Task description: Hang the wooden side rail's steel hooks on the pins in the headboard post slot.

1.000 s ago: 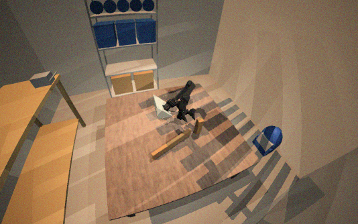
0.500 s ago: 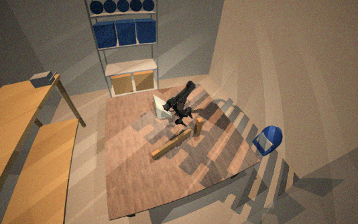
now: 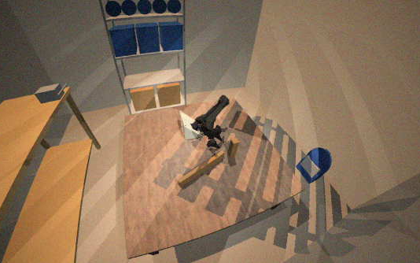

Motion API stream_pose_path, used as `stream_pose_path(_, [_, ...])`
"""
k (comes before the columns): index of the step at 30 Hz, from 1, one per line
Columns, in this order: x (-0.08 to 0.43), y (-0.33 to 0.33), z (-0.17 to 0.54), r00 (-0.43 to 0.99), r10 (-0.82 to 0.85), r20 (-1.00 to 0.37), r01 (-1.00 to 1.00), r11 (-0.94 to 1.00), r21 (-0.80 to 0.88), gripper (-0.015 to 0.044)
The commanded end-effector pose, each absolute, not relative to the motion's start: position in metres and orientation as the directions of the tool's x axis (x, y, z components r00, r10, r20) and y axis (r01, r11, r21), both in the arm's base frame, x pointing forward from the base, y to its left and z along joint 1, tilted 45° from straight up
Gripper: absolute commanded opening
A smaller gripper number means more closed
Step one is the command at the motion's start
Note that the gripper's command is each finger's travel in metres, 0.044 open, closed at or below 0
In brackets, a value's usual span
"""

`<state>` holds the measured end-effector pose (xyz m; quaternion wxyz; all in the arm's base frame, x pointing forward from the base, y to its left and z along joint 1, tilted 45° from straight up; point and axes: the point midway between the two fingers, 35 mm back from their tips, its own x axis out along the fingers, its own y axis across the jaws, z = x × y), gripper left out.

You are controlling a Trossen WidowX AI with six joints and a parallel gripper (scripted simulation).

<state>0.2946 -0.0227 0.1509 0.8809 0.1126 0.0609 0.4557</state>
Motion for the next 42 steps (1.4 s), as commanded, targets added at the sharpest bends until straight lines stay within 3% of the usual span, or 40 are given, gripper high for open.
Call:
stream_pose_path(1, [0.293,-0.022,0.150,0.574,0.819,0.000,-0.793,0.555,0.252,0.0440])
stream_pose_path(12, [0.293,-0.022,0.150,0.574,0.819,0.000,-0.793,0.555,0.252,0.0440])
stream_pose_path(15, [0.304,-0.027,0.148,0.583,0.811,-0.045,-0.741,0.553,0.381,0.0440])
stream_pose_path(21, [0.341,-0.042,0.140,0.569,0.786,-0.240,-0.363,0.502,0.785,0.0440])
stream_pose_path(26, [0.360,-0.050,0.134,0.495,0.768,-0.407,0.077,0.428,0.901,0.0440])
stream_pose_path(30, [0.366,-0.054,0.132,0.395,0.753,-0.527,0.432,0.354,0.830,0.0440])
stream_pose_path(35, [0.365,-0.057,0.132,0.226,0.726,-0.649,0.788,0.256,0.560,0.0440])
stream_pose_path(39, [0.359,-0.058,0.136,0.093,0.700,-0.708,0.933,0.187,0.307,0.0440])
stream_pose_path(42, [0.359,-0.058,0.136,0.086,0.699,-0.710,0.938,0.183,0.293,0.0440])
